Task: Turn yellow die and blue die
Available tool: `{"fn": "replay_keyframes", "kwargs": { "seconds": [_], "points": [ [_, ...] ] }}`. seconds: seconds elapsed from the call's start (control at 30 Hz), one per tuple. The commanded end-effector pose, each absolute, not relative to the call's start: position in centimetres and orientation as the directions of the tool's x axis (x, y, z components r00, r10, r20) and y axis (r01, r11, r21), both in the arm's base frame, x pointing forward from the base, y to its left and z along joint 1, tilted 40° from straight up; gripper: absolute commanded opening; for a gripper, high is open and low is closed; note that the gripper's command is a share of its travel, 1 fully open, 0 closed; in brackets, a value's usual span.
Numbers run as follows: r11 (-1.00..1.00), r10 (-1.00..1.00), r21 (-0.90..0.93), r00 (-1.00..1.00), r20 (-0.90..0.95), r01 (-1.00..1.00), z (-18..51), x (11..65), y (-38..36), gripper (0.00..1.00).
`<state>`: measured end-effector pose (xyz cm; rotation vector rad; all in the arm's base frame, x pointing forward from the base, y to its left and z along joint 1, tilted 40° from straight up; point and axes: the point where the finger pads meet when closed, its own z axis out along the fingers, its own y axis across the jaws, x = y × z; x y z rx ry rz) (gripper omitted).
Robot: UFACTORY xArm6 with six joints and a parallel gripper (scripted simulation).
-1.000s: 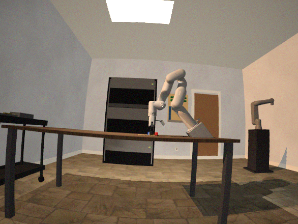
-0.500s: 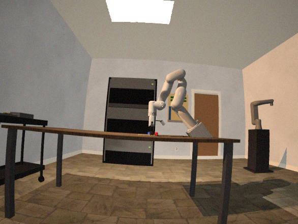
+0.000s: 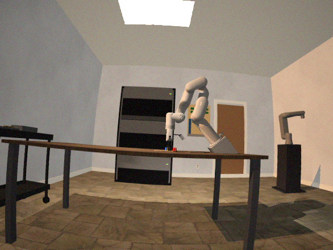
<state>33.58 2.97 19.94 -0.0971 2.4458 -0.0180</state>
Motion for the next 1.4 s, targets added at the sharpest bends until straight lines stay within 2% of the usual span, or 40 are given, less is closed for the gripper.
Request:
{"fn": "replay_keyframes", "kwargs": {
  "seconds": [0.0,0.7,0.97,1.0,1.37],
  "points": [
    [0.997,-0.075,-0.038,-0.764,-0.641,-0.065,20.3,33.5,3.0,0.47],
    [0.997,-0.075,-0.038,-0.764,-0.641,-0.066,26.5,28.3,2.9,0.47],
    [0.997,-0.075,-0.038,-0.764,-0.641,-0.065,27.0,27.9,2.9,0.47],
    [0.997,-0.075,-0.038,-0.764,-0.641,-0.065,27.0,27.9,2.9,1.00],
    [0.997,-0.075,-0.038,-0.764,-0.641,-0.065,27.0,27.9,2.9,1.00]
  ]
}}
